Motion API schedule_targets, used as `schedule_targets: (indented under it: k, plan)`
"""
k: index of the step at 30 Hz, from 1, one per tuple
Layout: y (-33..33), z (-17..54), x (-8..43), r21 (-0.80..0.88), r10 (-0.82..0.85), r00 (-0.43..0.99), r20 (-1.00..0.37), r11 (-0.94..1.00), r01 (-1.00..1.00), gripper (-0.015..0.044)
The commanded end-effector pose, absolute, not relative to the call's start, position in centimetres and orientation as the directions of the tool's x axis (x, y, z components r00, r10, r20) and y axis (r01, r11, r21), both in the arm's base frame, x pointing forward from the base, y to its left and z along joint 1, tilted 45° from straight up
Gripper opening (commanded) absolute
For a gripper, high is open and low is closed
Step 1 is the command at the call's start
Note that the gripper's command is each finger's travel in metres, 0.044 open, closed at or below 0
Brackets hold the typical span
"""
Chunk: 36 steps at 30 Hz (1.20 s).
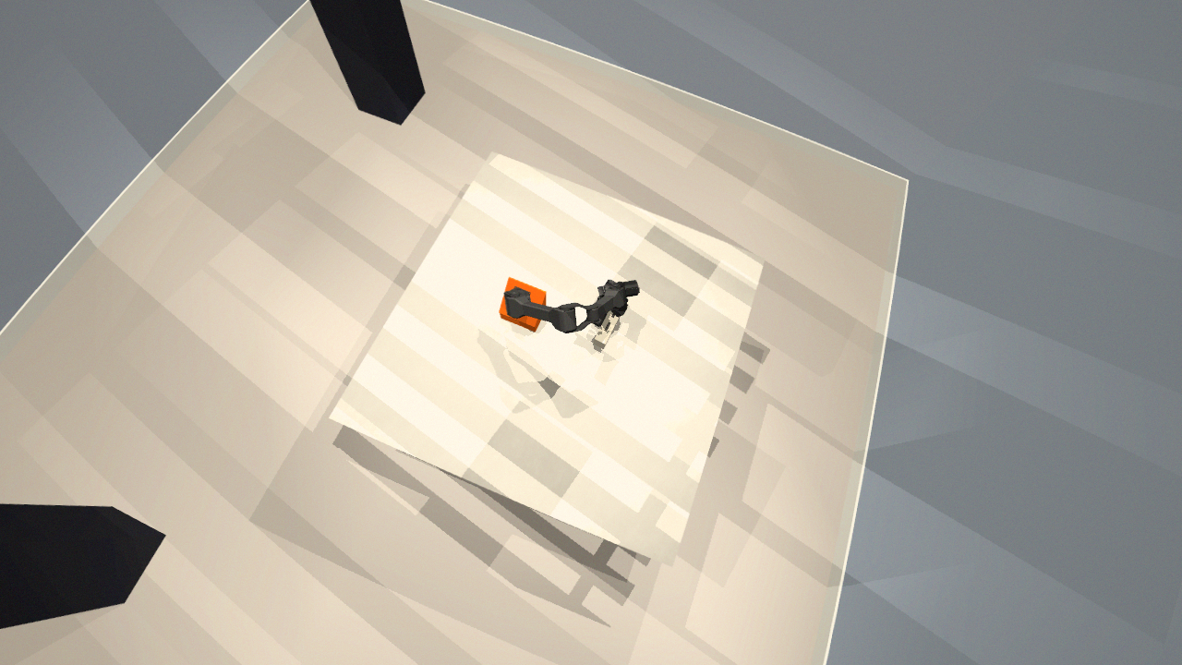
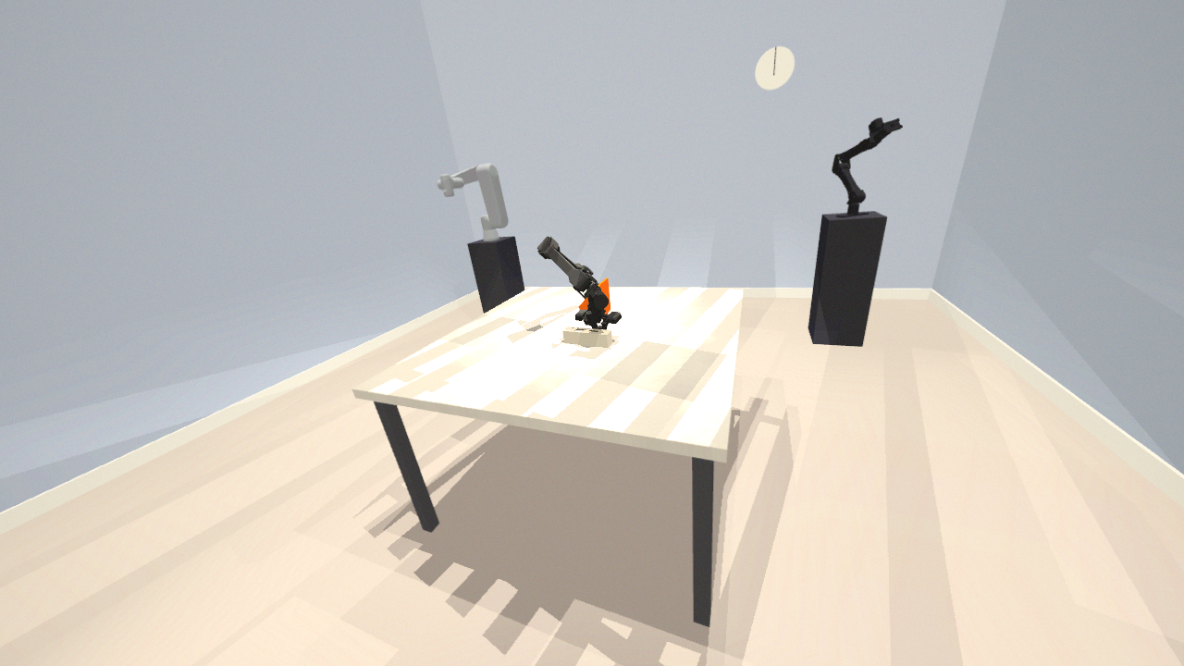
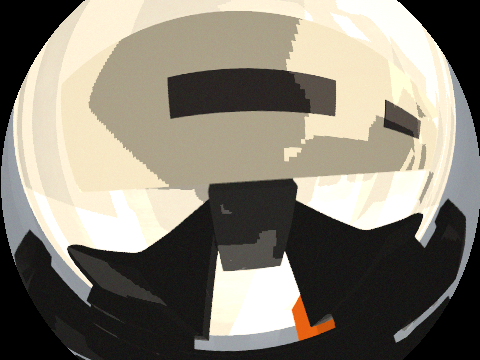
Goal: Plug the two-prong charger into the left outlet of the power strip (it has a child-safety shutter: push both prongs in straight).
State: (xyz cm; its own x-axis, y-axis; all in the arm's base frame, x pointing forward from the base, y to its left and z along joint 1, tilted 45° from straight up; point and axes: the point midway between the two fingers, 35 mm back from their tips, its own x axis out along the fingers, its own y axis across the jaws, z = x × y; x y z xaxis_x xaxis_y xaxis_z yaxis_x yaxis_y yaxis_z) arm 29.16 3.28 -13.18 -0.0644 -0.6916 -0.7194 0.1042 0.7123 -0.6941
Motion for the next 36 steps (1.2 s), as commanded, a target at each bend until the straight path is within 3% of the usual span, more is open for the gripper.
schedule_targets:
  k: [1,36]
  plan:
    - [3.34,-13.18,29.47,-0.694,-0.692,-0.056,-0.72,0.713,0.103,0.0]
    - [3.31,-13.19,29.56,-0.694,-0.692,-0.055,-0.72,0.713,0.103,0.0]
